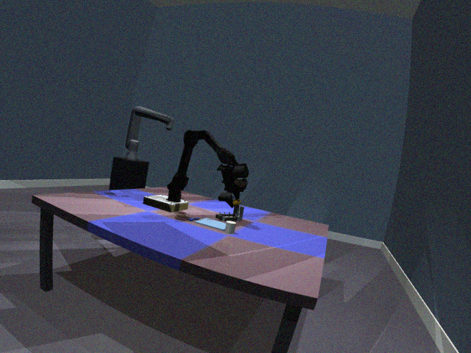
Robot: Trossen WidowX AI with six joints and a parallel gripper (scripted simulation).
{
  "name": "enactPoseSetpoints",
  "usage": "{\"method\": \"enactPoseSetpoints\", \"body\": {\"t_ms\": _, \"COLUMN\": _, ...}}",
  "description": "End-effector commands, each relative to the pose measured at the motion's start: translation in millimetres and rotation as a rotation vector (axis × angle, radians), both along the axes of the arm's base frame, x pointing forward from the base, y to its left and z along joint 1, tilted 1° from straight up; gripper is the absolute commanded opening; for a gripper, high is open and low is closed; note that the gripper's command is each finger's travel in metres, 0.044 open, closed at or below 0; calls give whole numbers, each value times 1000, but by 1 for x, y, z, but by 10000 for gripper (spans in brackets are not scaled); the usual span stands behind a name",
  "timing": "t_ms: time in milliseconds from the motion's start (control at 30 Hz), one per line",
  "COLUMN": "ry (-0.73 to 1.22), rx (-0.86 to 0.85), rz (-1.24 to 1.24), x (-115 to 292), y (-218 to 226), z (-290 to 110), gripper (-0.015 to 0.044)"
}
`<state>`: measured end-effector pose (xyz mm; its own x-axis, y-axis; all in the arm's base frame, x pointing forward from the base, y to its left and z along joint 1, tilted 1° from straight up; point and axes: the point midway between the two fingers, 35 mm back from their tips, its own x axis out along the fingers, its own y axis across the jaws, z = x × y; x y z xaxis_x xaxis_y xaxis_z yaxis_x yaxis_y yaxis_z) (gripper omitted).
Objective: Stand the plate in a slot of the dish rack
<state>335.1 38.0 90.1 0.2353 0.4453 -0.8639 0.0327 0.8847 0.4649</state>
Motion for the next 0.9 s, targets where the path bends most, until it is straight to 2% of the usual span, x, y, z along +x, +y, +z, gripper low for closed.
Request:
{"method": "enactPoseSetpoints", "body": {"t_ms": 0, "ry": -93, "rx": 73, "rz": 69, "x": 6, "y": 2, "z": -13, "gripper": 0}}
{"method": "enactPoseSetpoints", "body": {"t_ms": 433, "ry": -414, "rx": 230, "rz": 255, "x": 13, "y": 4, "z": -36, "gripper": 0}}
{"method": "enactPoseSetpoints", "body": {"t_ms": 867, "ry": -784, "rx": 324, "rz": 432, "x": -3, "y": 3, "z": -45, "gripper": 0}}
